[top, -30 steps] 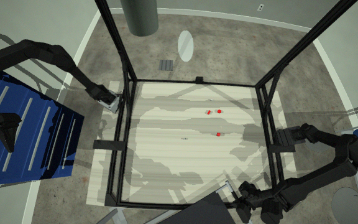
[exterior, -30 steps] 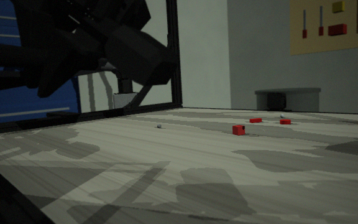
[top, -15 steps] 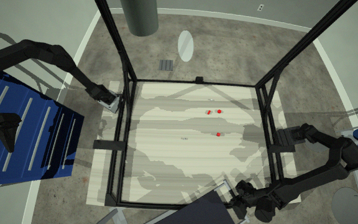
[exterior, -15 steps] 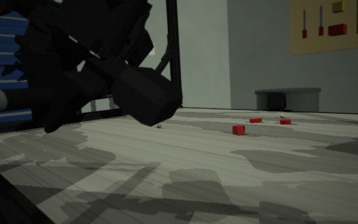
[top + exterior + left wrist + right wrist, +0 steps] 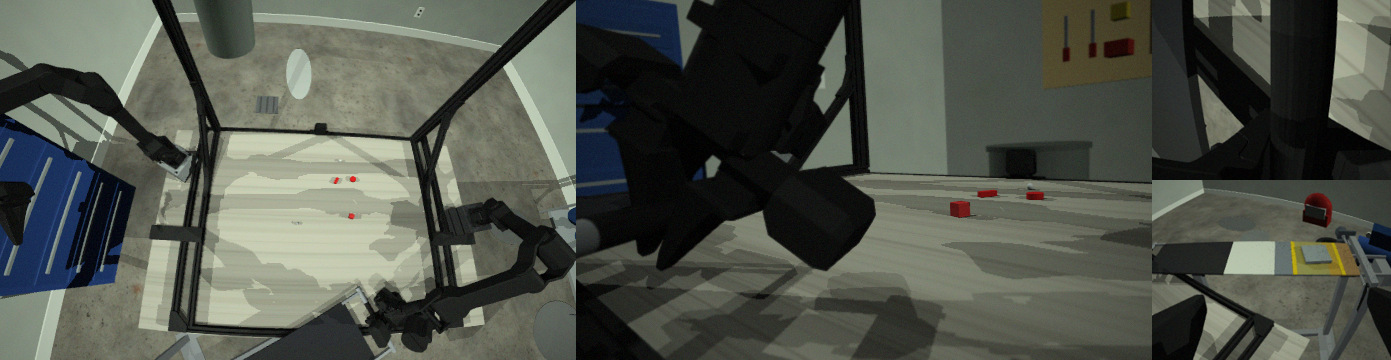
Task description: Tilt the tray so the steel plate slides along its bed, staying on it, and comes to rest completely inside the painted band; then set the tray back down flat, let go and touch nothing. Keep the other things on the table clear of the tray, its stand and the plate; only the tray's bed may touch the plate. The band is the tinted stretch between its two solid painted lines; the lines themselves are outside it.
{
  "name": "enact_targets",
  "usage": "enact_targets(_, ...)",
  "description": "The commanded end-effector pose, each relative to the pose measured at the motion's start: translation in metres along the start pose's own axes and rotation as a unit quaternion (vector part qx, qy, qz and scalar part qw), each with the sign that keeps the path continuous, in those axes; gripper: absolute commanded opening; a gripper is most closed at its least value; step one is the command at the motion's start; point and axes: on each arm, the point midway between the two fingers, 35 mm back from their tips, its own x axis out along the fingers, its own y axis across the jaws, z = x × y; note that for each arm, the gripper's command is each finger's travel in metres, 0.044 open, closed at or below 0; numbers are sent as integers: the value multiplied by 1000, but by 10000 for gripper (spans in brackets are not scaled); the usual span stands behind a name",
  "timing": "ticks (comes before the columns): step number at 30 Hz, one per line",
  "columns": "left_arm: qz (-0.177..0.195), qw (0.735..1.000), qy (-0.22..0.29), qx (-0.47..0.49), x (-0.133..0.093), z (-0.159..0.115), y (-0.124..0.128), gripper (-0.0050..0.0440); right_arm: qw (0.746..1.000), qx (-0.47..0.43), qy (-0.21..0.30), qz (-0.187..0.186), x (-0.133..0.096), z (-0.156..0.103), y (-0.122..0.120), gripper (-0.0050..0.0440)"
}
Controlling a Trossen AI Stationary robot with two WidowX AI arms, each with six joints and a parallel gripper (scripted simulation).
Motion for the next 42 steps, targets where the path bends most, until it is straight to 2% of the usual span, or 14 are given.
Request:
enact_targets(1, -3, 1000, 1, 0, 9, -1, -8, 0, 1000, -1, 0, 0, 0, 0, 0, 440)
enact_targets(4, -4, 1000, 1, 0, 14, -1, -11, 0, 1000, -1, 0, 0, 0, 0, 0, 440)
enact_targets(5, -4, 1000, 1, 0, 14, -1, -11, 330, 1000, -1, 0, 0, 0, 0, 0, 440)
enact_targets(24, -4, 1000, 1, 0, 14, -1, -11, 330, 1000, -1, 0, 0, 0, 0, 0, 440)
enact_targets(25, -4, 1000, 1, 0, 4, -1, -11, 440, 1000, -1, 0, 0, 0, 0, 0, 440)
enact_targets(27, -4, 1000, 1, 0, -16, -1, -11, 440, 1000, -1, 0, 0, 0, 0, 0, 440)
enact_targets(29, -4, 1000, 1, 0, -16, -1, -11, 440, 1000, -1, 0, 0, 0, 0, 0, 440)
enact_targets(36, -4, 1000, 1, 0, -86, 0, -11, 440, 1000, -1, 0, 0, 0, 0, 0, 440)
enact_targets(42, -4, 1000, 1, 0, -86, 0, -11, 440, 1000, -1, 0, 0, 0, 0, 0, 440)
